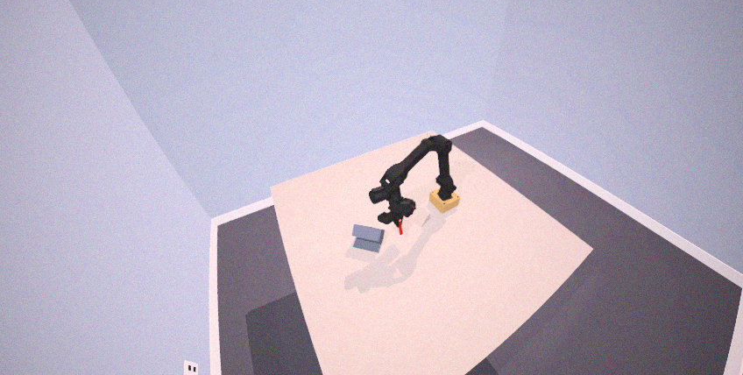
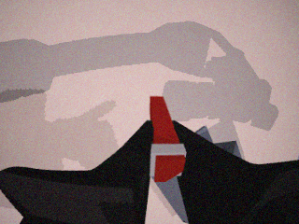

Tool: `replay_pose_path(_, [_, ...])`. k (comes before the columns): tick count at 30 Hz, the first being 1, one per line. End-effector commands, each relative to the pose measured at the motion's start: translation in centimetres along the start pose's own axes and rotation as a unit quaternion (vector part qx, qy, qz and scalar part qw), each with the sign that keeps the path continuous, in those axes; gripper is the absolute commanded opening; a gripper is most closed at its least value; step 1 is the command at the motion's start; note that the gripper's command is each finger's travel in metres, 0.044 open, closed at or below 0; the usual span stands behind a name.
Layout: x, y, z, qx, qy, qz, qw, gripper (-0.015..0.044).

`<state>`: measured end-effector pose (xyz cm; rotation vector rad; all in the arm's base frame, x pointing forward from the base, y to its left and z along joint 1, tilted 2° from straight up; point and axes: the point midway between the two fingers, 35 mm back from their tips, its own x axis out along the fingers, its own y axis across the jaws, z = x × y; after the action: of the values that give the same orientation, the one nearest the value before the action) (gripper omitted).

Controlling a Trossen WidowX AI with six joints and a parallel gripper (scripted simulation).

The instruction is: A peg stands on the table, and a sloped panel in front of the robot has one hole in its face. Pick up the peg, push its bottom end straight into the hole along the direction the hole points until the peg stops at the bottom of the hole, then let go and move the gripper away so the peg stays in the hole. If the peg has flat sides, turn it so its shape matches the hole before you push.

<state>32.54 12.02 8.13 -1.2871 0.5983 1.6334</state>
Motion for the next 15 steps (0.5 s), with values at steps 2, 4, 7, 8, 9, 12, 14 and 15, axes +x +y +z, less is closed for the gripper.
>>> replay_pose_path(2, [0.0,0.1,-0.6,0.023,-0.01,-0.007,1.0,0.0])
replay_pose_path(4, [-0.1,0.1,-0.8,0.031,-0.013,-0.01,0.999,0.0])
replay_pose_path(7, [-0.2,0.1,-1.1,0.042,-0.017,-0.015,0.999,0.0])
replay_pose_path(8, [-0.3,0.0,-1.3,0.046,-0.019,-0.017,0.999,0.0])
replay_pose_path(9, [-0.3,0.0,-1.4,0.05,-0.02,-0.019,0.998,0.0])
replay_pose_path(12, [-0.5,0.0,-1.7,0.061,-0.025,-0.024,0.998,0.0])
replay_pose_path(14, [-0.6,0.0,-2.0,0.069,-0.027,-0.028,0.997,0.0])
replay_pose_path(15, [-0.6,0.0,-2.1,0.072,-0.029,-0.029,0.997,0.0])
